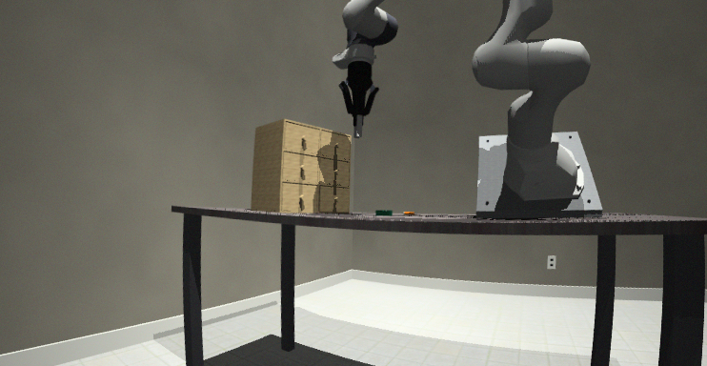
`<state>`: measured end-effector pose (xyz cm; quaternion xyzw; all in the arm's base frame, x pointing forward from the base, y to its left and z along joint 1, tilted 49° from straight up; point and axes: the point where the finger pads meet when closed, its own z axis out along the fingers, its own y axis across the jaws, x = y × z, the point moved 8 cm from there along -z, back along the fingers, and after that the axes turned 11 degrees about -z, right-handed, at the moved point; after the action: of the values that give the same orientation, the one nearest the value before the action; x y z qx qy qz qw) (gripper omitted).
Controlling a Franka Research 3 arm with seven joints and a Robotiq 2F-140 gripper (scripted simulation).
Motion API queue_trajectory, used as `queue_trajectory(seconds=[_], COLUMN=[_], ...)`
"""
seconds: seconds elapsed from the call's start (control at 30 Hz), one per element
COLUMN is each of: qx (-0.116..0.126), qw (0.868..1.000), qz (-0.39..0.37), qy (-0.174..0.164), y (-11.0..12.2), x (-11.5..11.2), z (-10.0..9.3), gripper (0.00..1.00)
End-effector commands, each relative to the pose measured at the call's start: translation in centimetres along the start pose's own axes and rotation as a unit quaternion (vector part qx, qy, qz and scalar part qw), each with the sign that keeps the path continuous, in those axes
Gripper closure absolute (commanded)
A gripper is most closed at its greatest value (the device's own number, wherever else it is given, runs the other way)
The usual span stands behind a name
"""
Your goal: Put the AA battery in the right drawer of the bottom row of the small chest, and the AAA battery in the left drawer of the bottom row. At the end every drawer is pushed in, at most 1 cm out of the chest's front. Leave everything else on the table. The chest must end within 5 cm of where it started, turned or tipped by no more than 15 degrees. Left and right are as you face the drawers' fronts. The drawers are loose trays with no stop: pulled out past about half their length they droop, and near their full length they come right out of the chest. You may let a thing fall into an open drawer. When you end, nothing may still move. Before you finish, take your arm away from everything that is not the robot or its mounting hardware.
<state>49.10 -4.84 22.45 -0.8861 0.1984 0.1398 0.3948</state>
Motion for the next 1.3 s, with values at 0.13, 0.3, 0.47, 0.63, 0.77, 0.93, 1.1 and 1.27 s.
queue_trajectory(seconds=[0.13,0.3,0.47,0.63,0.77,0.93,1.1,1.27], qx=[-0.002,-0.003,-0.003,-0.005,-0.006,-0.006,-0.006,-0.005], qw=[1.000,0.998,0.998,0.987,0.975,0.973,0.973,0.973], qz=[-0.014,-0.060,-0.060,-0.163,-0.223,-0.229,-0.229,-0.229], qy=[0.002,0.001,0.001,0.000,-0.001,-0.001,0.001,0.010], y=[0.1,-0.4,-0.4,-1.3,-1.9,-1.9,-1.9,-1.9], x=[0.0,-0.1,-0.1,-0.4,-0.6,-0.6,-0.6,-0.6], z=[0.0,0.1,0.1,0.2,0.2,0.2,0.3,0.4], gripper=[1.00,1.00,1.00,1.00,1.00,1.00,1.00,1.00])
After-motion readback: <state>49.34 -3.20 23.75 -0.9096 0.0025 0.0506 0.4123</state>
